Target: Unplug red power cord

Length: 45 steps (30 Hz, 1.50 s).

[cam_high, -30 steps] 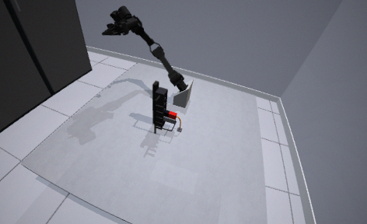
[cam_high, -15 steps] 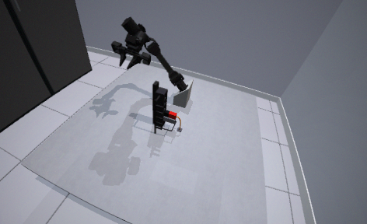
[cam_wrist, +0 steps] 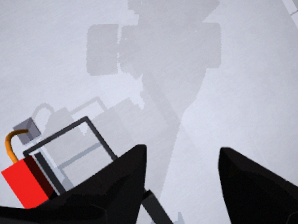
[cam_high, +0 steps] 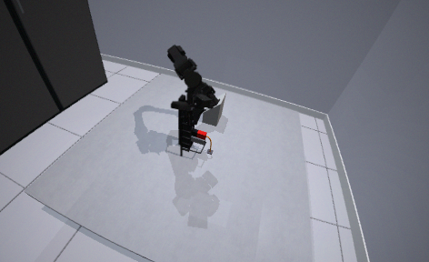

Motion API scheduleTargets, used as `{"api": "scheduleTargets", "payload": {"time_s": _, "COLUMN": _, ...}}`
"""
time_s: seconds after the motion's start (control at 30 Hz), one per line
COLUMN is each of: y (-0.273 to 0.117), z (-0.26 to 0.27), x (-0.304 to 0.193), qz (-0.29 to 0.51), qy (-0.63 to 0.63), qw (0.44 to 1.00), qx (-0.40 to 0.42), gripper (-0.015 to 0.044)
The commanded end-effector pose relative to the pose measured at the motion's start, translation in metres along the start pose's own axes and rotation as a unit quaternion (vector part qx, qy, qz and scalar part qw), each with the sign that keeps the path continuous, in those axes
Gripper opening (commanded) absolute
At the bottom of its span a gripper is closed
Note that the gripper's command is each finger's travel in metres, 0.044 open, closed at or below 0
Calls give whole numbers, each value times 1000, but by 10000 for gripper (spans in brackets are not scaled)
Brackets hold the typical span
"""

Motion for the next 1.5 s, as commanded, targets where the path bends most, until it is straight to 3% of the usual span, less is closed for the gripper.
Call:
{"api": "scheduleTargets", "payload": {"time_s": 0.0, "y": 41, "z": 51, "x": 10, "qz": 56, "qy": -101, "qw": 990, "qx": 83, "gripper": 160}}
{"api": "scheduleTargets", "payload": {"time_s": 0.27, "y": 92, "z": 133, "x": 1, "qz": 150, "qy": -250, "qw": 932, "qx": 214, "gripper": 160}}
{"api": "scheduleTargets", "payload": {"time_s": 1.47, "y": 85, "z": 112, "x": -33, "qz": 152, "qy": -251, "qw": 932, "qx": 214, "gripper": 160}}
Point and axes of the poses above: the point midway between the two fingers, 35 mm back from their tips, its own y axis out along the fingers, its own z axis across the jaws, x = y × z, the point moved 7 cm from there along -y, back along the fingers, and after that the axes turned 1 degree about -y, right-handed, at the moved point
